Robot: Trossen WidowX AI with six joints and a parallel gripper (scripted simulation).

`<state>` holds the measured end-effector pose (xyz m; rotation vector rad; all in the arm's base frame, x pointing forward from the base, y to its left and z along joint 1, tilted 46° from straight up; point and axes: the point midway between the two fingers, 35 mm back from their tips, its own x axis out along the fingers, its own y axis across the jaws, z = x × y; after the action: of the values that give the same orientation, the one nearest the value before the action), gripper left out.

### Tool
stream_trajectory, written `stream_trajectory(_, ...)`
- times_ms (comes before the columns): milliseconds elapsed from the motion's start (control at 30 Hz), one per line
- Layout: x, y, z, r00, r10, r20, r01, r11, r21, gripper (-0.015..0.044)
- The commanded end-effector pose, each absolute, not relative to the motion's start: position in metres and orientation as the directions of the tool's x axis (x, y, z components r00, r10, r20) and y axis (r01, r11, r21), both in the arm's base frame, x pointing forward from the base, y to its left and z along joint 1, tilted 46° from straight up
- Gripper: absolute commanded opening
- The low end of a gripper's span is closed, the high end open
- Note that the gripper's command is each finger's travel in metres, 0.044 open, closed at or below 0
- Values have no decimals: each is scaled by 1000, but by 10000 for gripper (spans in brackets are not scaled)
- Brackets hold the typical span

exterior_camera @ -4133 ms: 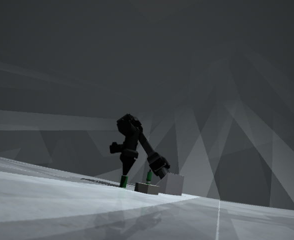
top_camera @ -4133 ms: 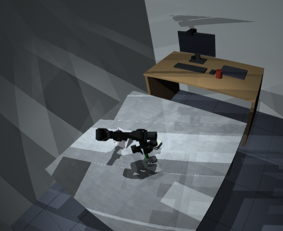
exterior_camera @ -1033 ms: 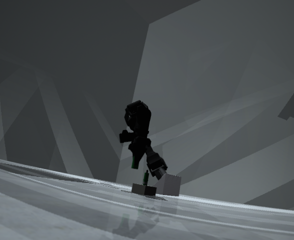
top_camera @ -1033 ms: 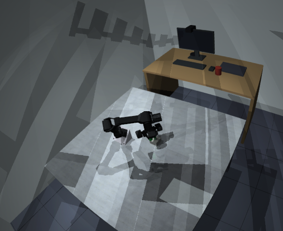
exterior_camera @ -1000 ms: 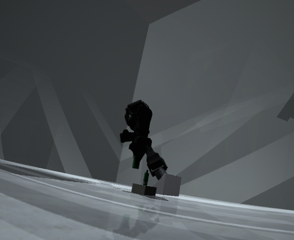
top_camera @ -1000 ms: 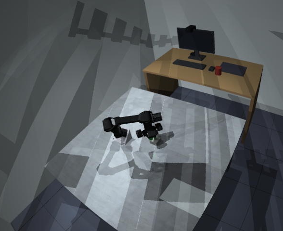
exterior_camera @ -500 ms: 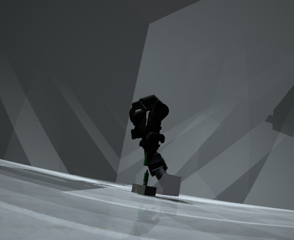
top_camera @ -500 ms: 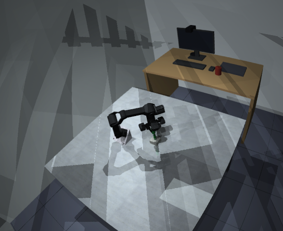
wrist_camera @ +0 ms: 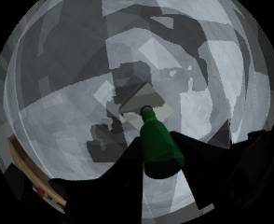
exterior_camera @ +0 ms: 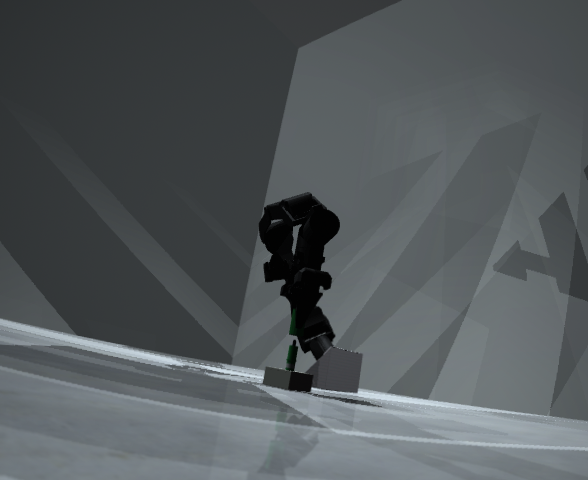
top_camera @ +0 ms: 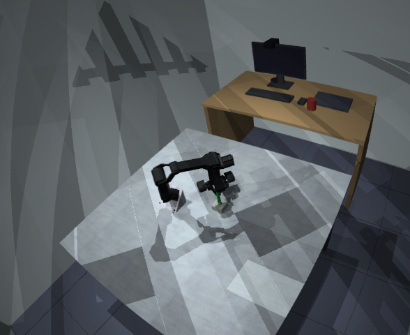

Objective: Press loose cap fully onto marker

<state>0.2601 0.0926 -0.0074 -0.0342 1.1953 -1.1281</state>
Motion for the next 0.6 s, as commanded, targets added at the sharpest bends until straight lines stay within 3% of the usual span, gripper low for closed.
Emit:
stream_trajectory(0,259,87,-12,-74,-704,-706,665,493,-561,0)
stream_trajectory(567,258,67,-32,-74,-705,-706,665,493,-561,0)
